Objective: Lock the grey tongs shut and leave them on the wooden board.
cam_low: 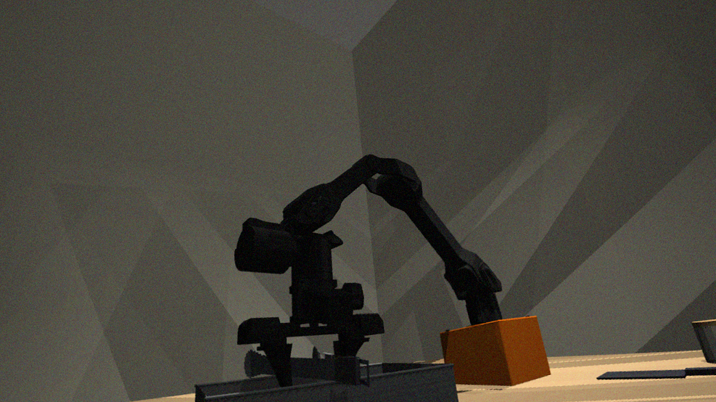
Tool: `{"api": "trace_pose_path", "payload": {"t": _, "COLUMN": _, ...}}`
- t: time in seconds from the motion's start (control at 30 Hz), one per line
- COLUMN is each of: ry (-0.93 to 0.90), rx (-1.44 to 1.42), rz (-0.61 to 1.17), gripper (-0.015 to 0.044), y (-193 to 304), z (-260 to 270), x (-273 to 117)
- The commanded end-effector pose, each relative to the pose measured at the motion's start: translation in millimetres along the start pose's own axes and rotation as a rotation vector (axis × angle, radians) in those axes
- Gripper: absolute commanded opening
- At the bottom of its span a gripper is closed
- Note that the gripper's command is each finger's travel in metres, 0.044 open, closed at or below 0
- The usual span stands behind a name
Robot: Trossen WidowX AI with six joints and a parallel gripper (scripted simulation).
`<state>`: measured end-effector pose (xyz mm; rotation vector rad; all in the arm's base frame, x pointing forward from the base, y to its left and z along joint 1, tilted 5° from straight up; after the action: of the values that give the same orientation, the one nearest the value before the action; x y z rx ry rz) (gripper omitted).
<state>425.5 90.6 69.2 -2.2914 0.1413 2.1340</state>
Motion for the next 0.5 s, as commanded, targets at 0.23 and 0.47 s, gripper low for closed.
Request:
{"api": "trace_pose_path", "payload": {"t": 0.23, "ry": 0.001, "rx": 0.000, "rz": 0.000, "gripper": 0.0248, "y": 0.0, "z": -0.1, "x": -0.3}}
{"api": "trace_pose_path", "payload": {"t": 0.47, "ry": 0.001, "rx": 0.000, "rz": 0.000, "gripper": 0.0202, "y": 0.0, "z": -0.1, "x": -0.3}}
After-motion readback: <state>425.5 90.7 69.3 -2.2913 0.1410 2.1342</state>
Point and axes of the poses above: the point midway between the two fingers, 35 mm back from their tips, its own x axis out along the fingers, its own z axis across the jaws, y = z × x, the point moved 9 cm from there along -x, back along the fingers, and after that the axes turned 4 degrees about x, right-handed, at the moved point
